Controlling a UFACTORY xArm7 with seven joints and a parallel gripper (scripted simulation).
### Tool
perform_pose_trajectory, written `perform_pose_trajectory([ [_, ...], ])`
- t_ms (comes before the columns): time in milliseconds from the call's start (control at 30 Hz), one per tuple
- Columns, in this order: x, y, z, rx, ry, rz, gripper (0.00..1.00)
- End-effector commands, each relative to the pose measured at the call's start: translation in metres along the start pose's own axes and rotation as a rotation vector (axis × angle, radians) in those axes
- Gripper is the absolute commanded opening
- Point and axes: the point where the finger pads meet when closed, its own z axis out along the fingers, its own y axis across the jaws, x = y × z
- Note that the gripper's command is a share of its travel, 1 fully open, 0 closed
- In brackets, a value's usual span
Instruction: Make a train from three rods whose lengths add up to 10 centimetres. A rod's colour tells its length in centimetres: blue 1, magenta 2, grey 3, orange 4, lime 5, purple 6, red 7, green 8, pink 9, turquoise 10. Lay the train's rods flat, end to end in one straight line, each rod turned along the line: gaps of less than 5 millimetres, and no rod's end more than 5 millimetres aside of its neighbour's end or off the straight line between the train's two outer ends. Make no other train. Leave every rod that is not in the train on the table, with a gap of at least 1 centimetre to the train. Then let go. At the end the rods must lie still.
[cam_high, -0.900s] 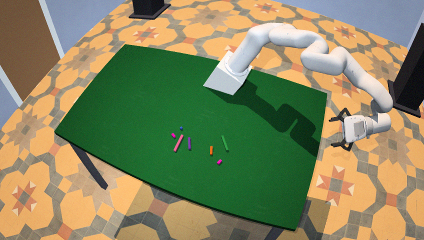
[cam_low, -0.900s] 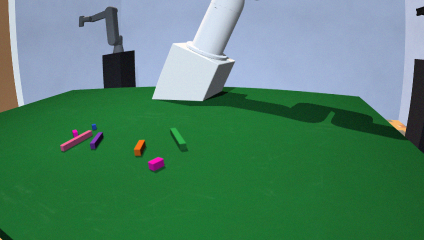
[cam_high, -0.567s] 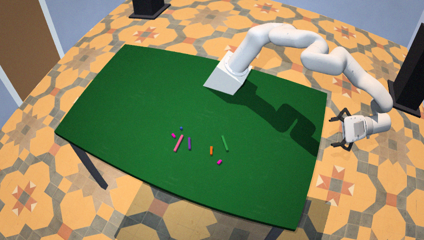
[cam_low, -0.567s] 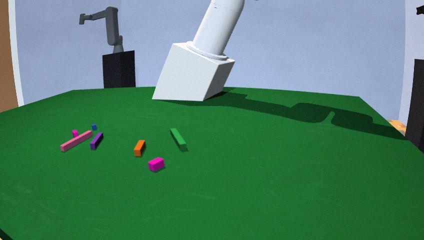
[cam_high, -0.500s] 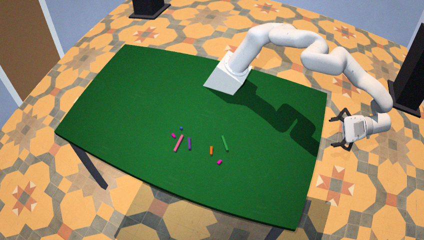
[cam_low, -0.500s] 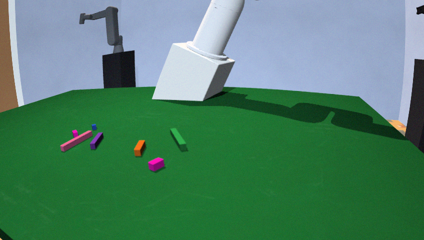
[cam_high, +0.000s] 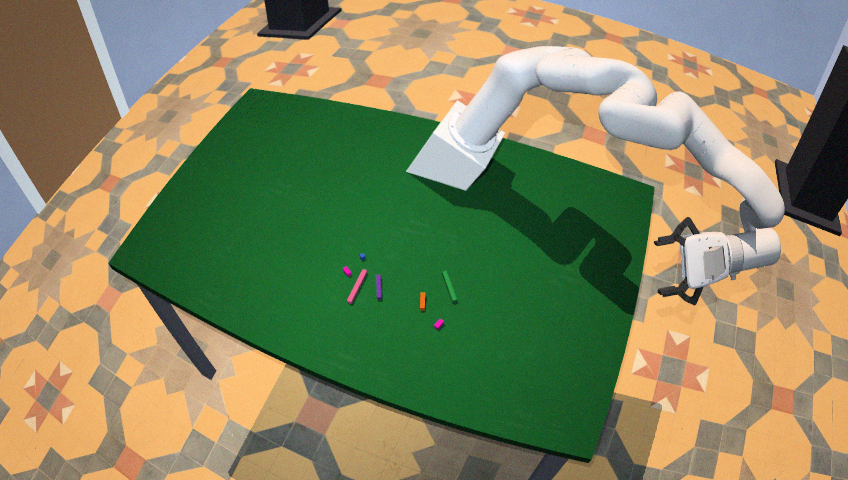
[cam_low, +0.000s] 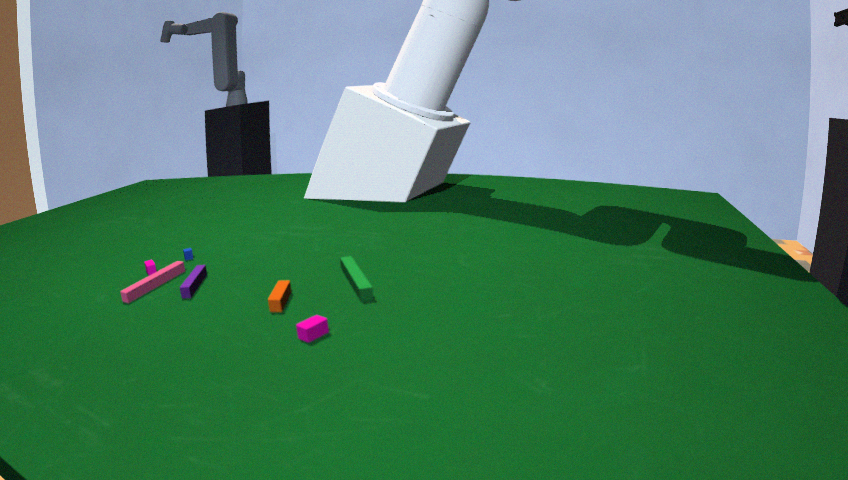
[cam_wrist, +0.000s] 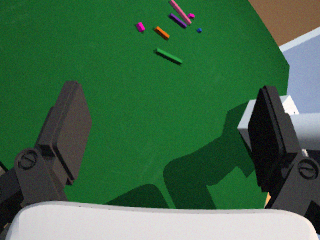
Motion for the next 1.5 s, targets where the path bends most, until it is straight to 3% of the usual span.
perform_pose_trajectory([
  [0,0.018,0.0,0.028,0.007,-0.052,-0.096,1.0],
  [133,0.032,0.002,0.059,0.018,-0.114,-0.2,1.0],
  [200,0.032,0.002,0.059,0.018,-0.114,-0.2,1.0],
  [267,0.042,0.007,0.089,0.035,-0.177,-0.29,1.0],
  [433,0.047,0.012,0.111,0.053,-0.225,-0.35,1.0],
  [467,0.051,0.017,0.128,0.07,-0.263,-0.394,1.0],
  [533,0.051,0.018,0.129,0.071,-0.265,-0.397,1.0],
  [567,0.054,0.024,0.148,0.093,-0.307,-0.441,1.0],
  [700,0.056,0.035,0.173,0.13,-0.365,-0.495,1.0],
  [767,0.056,0.035,0.173,0.13,-0.365,-0.495,1.0],
  [833,0.056,0.049,0.201,0.181,-0.431,-0.547,1.0],
  [967,0.055,0.053,0.208,0.195,-0.446,-0.557,1.0],
  [1000,0.053,0.065,0.228,0.241,-0.491,-0.586,1.0],
  [1167,0.05,0.078,0.247,0.291,-0.533,-0.607,1.0],
  [1200,0.047,0.088,0.262,0.336,-0.565,-0.619,1.0],
  [1333,0.046,0.091,0.266,0.347,-0.572,-0.621,1.0],
  [1400,0.038,0.111,0.291,0.434,-0.617,-0.627,1.0],
  [1467,0.036,0.115,0.296,0.451,-0.623,-0.627,1.0],
])
